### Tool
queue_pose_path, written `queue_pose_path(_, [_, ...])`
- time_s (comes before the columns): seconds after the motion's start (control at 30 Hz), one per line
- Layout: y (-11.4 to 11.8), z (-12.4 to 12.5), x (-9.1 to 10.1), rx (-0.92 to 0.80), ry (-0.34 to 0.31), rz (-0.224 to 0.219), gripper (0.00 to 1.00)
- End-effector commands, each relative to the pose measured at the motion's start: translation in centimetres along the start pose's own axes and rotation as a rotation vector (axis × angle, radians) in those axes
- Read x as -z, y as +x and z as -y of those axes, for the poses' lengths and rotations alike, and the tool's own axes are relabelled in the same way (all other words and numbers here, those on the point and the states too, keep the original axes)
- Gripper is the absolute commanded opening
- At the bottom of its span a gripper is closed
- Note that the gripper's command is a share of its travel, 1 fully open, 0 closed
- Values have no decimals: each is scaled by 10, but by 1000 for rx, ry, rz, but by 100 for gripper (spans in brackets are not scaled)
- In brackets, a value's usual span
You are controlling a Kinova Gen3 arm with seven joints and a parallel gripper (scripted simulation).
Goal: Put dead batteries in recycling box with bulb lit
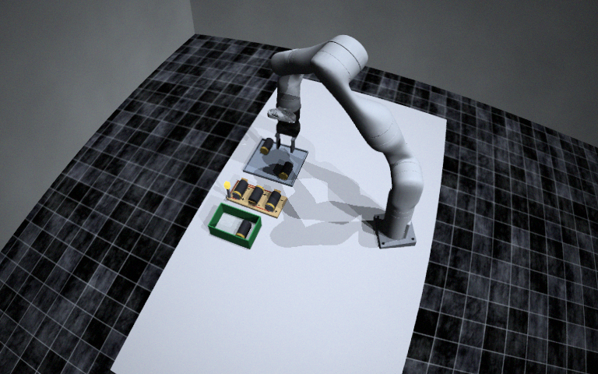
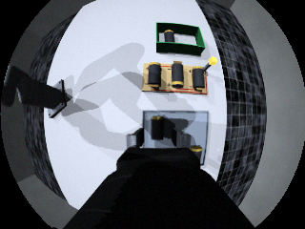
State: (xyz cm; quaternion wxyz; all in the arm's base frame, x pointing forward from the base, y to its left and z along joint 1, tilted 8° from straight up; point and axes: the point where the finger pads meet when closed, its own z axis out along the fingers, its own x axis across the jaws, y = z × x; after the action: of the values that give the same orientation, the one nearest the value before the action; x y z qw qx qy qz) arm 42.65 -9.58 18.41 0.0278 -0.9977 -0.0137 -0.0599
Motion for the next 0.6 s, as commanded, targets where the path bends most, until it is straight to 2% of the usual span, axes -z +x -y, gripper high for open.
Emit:
queue_pose_path(0.0, [0,-4,0,-5,-1,0,90])
queue_pose_path(0.57, [0,-4,0,-12,-1,0,90])
